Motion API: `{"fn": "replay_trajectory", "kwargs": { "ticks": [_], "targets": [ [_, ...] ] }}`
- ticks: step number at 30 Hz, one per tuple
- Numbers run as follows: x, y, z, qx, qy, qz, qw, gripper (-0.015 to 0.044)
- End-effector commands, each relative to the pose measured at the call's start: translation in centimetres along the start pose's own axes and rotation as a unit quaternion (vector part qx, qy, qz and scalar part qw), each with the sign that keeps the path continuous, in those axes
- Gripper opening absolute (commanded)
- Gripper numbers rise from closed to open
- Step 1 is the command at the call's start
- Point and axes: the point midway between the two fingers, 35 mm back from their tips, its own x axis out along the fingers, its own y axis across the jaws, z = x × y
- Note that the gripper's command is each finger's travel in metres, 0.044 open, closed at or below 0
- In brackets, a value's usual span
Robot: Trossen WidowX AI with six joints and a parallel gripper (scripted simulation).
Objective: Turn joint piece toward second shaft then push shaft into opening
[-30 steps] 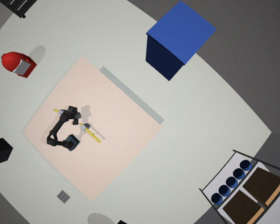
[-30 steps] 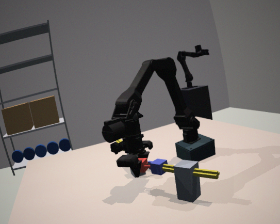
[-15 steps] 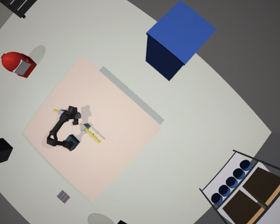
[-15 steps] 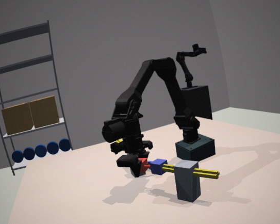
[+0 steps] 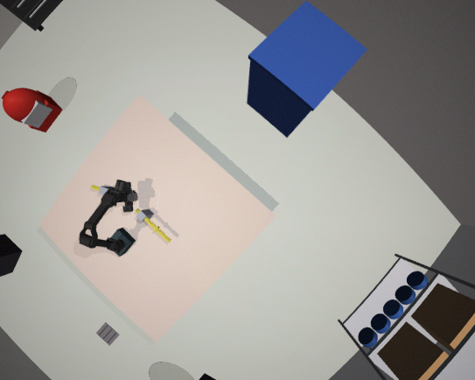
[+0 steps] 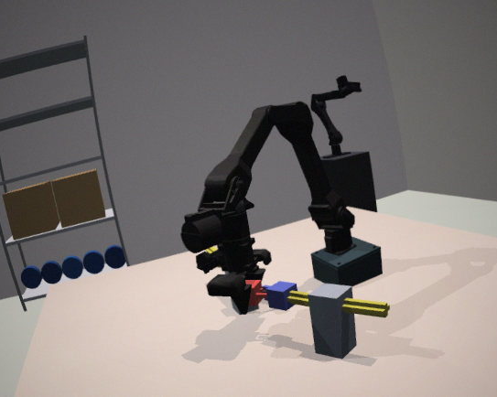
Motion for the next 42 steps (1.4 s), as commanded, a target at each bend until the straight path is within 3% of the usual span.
{"fn": "replay_trajectory", "kwargs": {
  "ticks": [1, 5, 11, 42],
  "targets": [
    [0.0, 0.0, 0.0, 0.0, 0.0, 0.0, 1.0, 0.0147],
    [0.0, 0.0, 0.0, 0.0, 0.0, 0.0, 1.0, 0.0147],
    [0.0, 0.0, 0.0, 0.0, 0.0, 0.0, 1.0, 0.0],
    [0.1, -1.9, -0.4, 0.197, 0.006, -0.007, 0.98, 0.0]
  ]
}}
